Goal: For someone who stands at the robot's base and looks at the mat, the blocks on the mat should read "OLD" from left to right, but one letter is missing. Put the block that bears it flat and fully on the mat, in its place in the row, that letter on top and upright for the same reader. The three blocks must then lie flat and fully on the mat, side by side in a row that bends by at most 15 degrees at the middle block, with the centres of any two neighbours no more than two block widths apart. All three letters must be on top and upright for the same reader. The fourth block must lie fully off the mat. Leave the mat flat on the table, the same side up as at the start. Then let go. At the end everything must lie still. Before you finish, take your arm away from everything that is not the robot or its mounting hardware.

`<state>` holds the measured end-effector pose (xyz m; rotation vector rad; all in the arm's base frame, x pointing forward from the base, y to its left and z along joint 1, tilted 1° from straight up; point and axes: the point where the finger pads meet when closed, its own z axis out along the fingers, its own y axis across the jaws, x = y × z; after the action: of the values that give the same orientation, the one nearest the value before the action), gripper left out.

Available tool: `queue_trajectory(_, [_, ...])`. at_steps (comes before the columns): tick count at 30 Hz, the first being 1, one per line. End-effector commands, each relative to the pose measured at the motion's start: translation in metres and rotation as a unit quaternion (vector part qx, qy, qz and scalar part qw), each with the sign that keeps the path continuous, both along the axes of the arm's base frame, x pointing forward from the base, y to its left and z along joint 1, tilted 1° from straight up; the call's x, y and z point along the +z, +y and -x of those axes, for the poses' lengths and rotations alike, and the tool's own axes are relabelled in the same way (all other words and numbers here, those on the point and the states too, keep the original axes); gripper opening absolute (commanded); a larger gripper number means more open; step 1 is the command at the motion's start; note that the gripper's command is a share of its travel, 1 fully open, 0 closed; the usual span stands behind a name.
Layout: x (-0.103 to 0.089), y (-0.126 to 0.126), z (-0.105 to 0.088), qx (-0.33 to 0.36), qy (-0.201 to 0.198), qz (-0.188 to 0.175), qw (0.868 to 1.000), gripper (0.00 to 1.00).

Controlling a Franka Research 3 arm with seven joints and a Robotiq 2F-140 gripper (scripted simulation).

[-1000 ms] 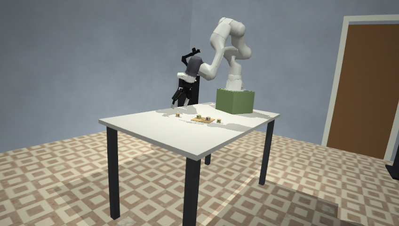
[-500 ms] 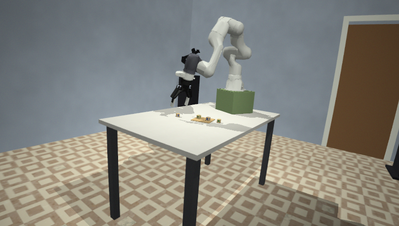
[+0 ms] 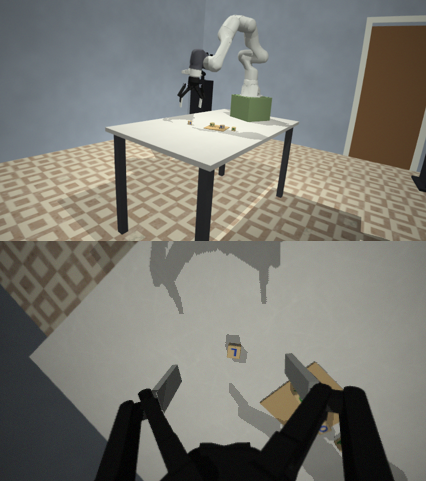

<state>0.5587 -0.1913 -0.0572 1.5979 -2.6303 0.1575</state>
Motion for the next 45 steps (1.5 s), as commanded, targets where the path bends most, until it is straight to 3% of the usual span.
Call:
queue_trajectory(1, [0.009,0.006,0.003,-0.061,-0.003,-0.033,0.998,1.00])
queue_trajectory(7, [0.022,0.007,0.001,-0.104,-0.013,-0.061,0.993,1.00])
queue_trajectory(31, [0.022,0.007,0.001,-0.102,-0.013,-0.061,0.993,1.00])
queue_trajectory(35, [0.017,0.005,0.002,-0.022,-0.006,-0.059,0.998,1.00])
queue_trajectory(45, [0.013,0.005,0.003,0.051,0.001,-0.057,0.997,1.00])
